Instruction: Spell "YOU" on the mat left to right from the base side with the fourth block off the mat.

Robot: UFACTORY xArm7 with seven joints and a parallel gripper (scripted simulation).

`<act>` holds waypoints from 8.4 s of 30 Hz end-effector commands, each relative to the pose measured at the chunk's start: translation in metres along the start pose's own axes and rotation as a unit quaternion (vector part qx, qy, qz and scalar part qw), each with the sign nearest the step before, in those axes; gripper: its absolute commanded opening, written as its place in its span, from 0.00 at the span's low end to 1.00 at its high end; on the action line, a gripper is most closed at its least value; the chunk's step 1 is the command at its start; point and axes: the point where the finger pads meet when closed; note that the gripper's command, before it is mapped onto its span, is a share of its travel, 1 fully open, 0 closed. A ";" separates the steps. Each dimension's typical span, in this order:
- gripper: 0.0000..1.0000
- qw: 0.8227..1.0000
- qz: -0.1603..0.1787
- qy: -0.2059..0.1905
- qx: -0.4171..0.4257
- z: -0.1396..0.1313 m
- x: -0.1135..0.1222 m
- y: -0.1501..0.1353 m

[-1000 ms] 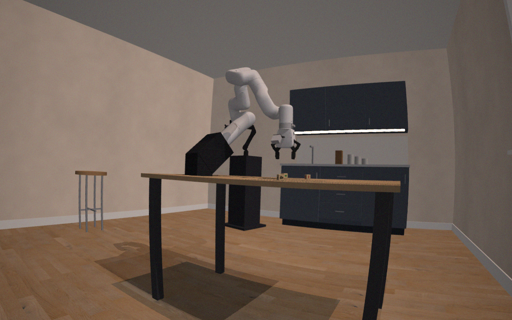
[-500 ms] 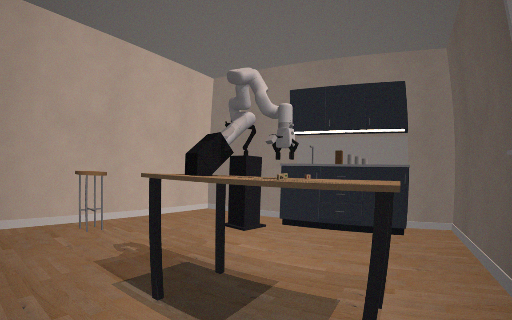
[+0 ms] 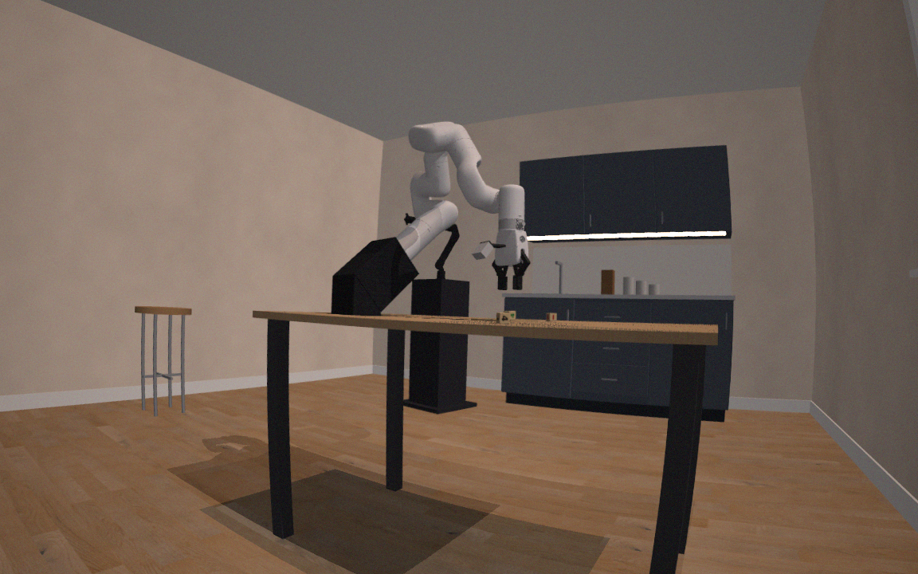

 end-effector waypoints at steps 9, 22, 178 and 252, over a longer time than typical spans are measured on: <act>0.63 1.000 0.002 0.000 -0.001 0.000 0.001 -0.002; 0.63 1.000 0.002 0.000 -0.001 0.000 0.001 -0.002; 0.63 1.000 0.002 0.000 -0.001 0.000 -0.052 -0.004; 0.42 1.000 0.002 0.000 -0.001 0.000 -0.080 -0.004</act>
Point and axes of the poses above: the point where the finger pads meet when closed, its own x axis back along the fingers, its own y axis across the jaws, z = x × y, and after that the axes turned 13 degrees about -x, right-handed
